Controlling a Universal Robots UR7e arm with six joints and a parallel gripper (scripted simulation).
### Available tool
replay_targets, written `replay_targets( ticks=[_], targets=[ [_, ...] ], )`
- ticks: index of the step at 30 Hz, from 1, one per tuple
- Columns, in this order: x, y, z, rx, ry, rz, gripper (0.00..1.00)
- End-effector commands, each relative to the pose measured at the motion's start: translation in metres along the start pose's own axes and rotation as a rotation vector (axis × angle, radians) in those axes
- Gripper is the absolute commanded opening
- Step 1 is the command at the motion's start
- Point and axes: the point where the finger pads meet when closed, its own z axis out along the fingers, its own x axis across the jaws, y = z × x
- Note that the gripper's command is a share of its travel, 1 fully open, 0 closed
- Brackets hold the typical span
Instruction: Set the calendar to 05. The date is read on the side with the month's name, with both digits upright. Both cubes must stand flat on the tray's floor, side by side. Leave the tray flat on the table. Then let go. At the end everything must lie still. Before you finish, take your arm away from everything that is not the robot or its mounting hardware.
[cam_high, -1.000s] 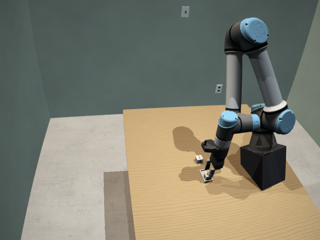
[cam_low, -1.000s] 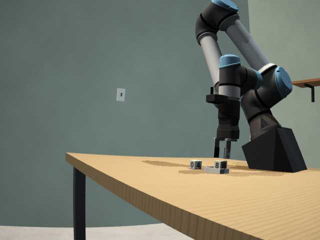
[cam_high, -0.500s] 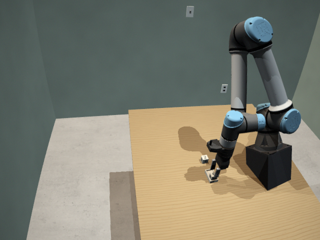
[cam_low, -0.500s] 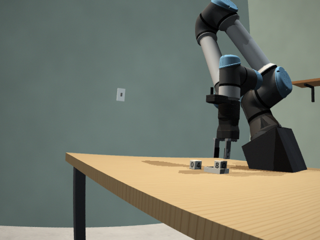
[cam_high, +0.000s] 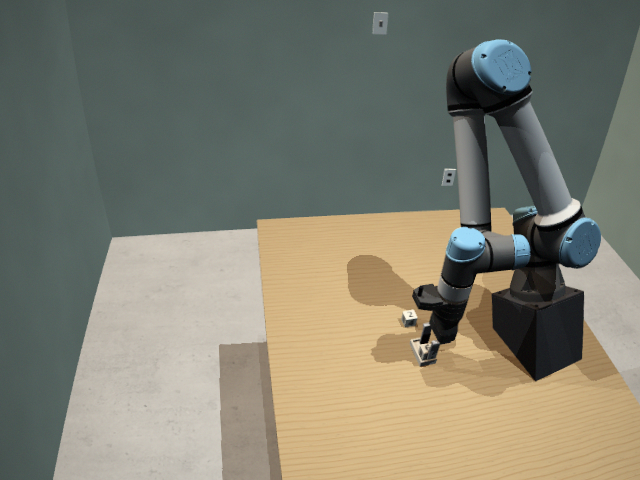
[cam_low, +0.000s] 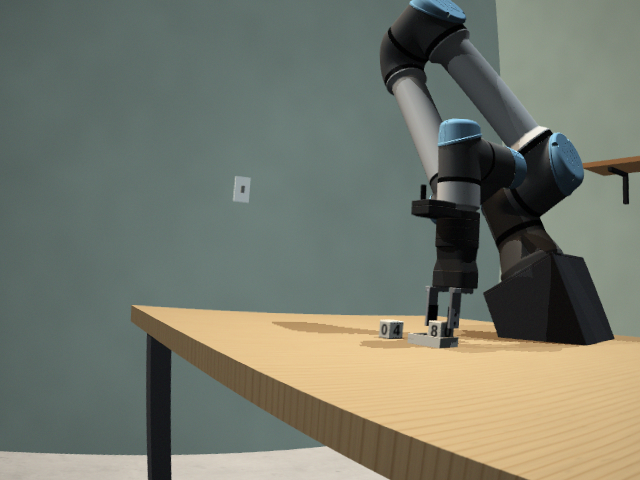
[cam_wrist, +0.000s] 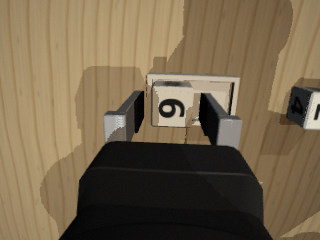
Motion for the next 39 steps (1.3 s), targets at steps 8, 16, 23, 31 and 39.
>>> replay_targets(
  ticks=[8, 16, 23, 31, 39],
  targets=[
    [0.0, -0.0001, 0.0118, 0.001, 0.0, 0.0, 0.9],
    [0.0, -0.0001, 0.0121, 0.001, 0.0, 0.0, 0.9],
    [0.0, -0.0001, 0.0121, 0.001, 0.0, 0.0, 0.9],
    [0.0, -0.0001, 0.0121, 0.001, 0.0, 0.0, 0.9],
    [0.0, -0.0001, 0.0121, 0.001, 0.0, 0.0, 0.9]
  ],
)
